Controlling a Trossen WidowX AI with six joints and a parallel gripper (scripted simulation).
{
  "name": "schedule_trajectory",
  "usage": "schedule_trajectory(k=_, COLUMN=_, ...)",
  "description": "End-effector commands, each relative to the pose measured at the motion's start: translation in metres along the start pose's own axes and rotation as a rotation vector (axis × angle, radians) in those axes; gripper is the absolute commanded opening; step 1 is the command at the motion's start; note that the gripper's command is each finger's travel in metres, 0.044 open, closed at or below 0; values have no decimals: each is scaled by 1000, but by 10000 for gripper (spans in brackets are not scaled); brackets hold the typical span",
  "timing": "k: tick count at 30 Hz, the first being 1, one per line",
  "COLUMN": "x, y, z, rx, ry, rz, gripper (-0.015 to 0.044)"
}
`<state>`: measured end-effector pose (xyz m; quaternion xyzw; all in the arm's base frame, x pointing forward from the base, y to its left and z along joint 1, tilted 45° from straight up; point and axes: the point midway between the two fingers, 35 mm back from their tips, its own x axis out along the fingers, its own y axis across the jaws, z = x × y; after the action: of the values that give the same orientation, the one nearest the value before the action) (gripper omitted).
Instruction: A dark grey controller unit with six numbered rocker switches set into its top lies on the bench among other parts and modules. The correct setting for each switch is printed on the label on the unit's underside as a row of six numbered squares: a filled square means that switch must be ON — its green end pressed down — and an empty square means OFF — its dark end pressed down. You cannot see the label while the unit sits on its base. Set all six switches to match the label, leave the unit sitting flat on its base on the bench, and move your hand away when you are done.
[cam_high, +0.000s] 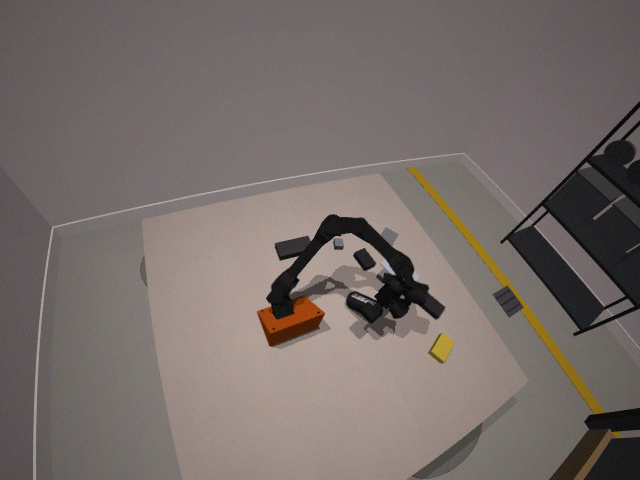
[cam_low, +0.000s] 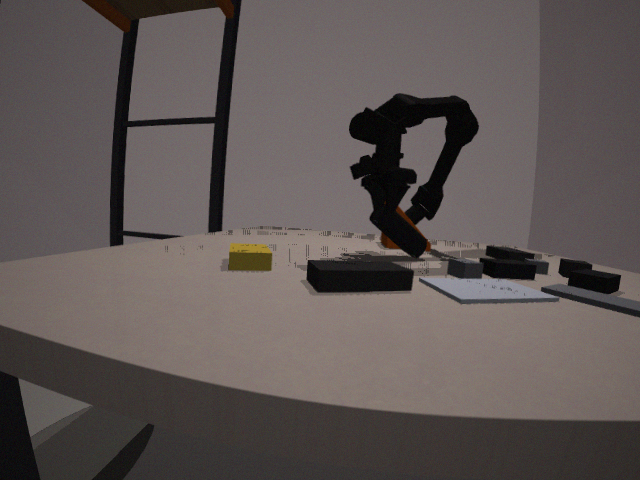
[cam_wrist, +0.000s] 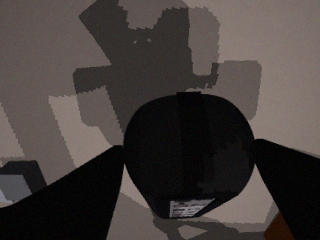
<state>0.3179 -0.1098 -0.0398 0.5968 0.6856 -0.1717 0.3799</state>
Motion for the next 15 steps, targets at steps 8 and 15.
schedule_trajectory(k=8, x=-7, y=0, z=-10, rx=-2, ry=6, rz=1, gripper=335)
schedule_trajectory(k=15, x=-10, y=0, z=-14, rx=-2, ry=6, rz=0, gripper=335)
